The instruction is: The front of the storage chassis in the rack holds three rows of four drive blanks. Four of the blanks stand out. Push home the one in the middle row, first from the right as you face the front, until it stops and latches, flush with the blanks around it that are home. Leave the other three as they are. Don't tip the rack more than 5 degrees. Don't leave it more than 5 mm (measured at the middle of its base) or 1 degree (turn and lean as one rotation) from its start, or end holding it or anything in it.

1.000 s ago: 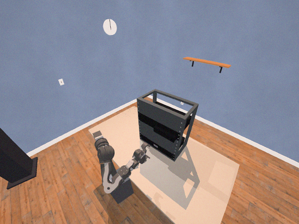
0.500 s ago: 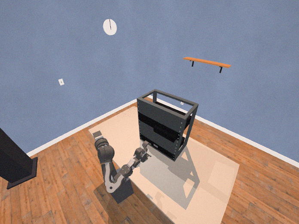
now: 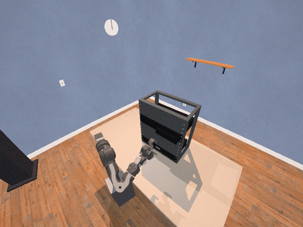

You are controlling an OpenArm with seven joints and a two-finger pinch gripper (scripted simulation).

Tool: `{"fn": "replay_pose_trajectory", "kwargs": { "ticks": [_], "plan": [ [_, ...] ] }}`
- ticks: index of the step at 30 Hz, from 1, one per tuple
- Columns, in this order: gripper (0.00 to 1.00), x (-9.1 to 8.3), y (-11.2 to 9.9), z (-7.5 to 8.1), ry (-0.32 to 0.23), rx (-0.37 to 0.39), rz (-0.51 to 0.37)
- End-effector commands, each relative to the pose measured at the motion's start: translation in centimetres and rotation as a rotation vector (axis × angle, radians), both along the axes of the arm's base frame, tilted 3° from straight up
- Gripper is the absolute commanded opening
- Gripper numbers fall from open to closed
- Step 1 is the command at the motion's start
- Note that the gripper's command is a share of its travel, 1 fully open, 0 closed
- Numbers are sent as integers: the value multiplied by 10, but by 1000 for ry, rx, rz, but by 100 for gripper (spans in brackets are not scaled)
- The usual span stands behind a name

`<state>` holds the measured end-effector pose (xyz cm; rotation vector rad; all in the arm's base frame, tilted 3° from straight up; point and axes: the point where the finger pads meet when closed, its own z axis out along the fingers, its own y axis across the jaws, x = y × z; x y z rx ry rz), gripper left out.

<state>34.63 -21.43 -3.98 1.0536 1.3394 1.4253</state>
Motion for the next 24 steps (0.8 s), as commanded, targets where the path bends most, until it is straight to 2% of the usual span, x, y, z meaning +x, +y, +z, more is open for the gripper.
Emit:
{"fn": "replay_pose_trajectory", "kwargs": {
  "ticks": [1,8,10,17,24],
  "plan": [
    [100,5,-1,-2,16,4,-8],
    [100,28,2,8,16,4,-8],
    [100,28,2,8,16,4,-8],
    [100,47,4,16,16,4,-7],
    [100,58,6,18,22,4,-7]
  ]
}}
